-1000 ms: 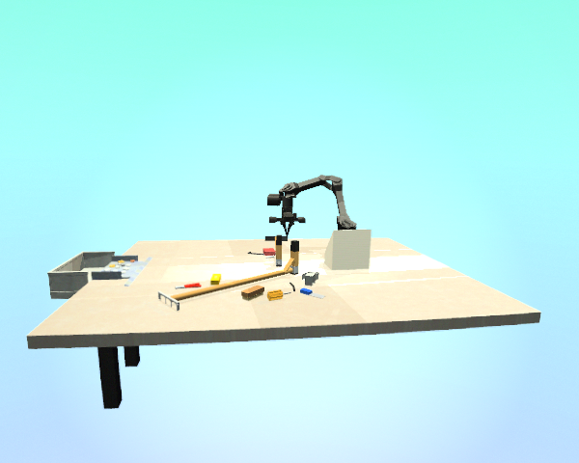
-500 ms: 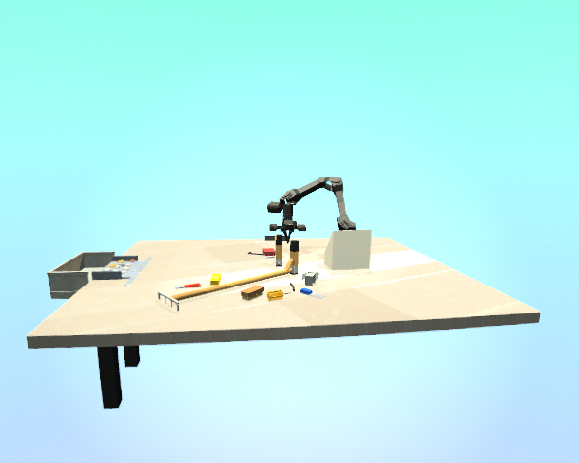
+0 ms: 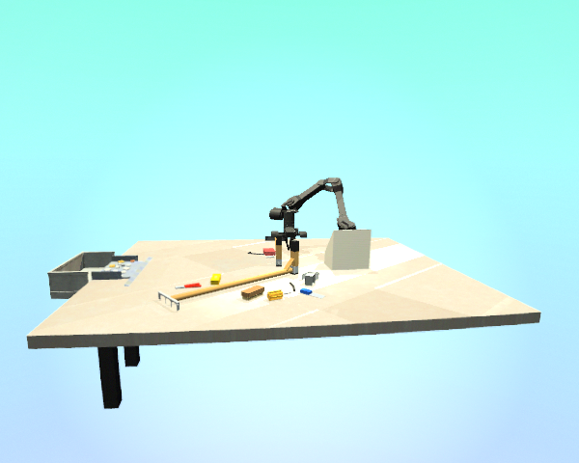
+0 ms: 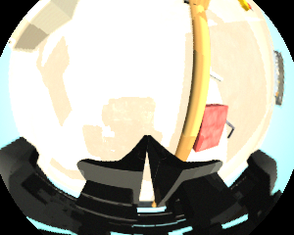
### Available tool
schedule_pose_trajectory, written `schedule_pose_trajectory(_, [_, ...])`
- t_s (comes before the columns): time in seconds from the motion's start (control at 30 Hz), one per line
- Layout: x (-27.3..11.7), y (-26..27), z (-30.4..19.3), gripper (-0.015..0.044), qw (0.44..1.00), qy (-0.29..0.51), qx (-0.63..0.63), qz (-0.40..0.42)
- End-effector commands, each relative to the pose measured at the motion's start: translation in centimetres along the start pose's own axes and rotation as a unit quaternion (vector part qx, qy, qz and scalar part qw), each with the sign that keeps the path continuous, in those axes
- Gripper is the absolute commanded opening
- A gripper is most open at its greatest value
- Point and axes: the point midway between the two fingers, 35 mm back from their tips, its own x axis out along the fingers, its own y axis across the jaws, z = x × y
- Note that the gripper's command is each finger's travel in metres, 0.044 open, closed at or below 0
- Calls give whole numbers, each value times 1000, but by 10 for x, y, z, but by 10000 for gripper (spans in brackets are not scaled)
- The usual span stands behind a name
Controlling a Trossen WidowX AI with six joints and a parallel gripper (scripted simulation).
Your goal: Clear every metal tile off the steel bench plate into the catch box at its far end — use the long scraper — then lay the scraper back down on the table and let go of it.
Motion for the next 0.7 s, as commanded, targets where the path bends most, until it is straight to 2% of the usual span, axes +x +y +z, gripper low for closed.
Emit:
schedule_pose_trajectory(0.0, [8, 3, 1, 0, 1000, -1, -4, 2])
schedule_pose_trajectory(0.67, [7, -15, -2, 0, 1000, -1, -4, 1])
